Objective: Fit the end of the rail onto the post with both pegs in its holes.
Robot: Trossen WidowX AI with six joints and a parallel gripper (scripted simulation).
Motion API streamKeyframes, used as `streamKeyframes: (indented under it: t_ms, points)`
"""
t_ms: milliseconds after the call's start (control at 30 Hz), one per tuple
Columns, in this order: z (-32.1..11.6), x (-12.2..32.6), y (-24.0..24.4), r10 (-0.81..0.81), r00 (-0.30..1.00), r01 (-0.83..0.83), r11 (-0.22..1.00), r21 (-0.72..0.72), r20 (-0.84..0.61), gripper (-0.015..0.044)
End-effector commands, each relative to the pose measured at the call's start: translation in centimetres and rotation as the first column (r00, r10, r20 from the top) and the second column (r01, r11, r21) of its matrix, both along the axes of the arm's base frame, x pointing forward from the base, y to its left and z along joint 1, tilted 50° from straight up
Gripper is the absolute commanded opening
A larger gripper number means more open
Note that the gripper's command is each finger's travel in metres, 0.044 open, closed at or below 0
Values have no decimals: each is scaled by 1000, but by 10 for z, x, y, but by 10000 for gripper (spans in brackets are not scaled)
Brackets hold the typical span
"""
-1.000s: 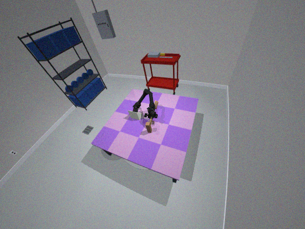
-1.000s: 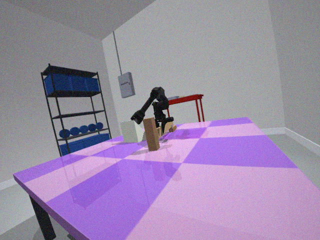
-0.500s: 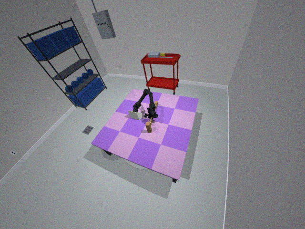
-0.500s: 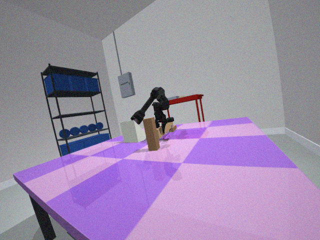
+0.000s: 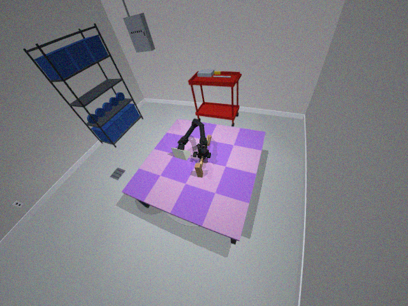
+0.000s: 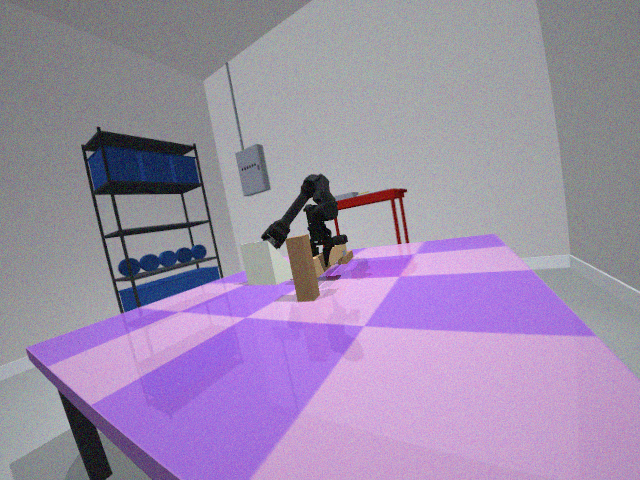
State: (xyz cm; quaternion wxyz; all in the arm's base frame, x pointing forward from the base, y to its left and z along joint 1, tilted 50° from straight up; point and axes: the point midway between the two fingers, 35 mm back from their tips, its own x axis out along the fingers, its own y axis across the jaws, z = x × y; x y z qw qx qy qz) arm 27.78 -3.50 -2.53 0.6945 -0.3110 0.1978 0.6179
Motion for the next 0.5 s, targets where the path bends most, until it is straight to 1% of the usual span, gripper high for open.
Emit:
streamKeyframes:
  t_ms: [0, 467]
  points:
    - [2, 0, -1, -7, 1000, 7, 1000, 9, 3, 0]
    - [0, 0, 1, -7, 1000, 7, 1000, 9, 3, 0]
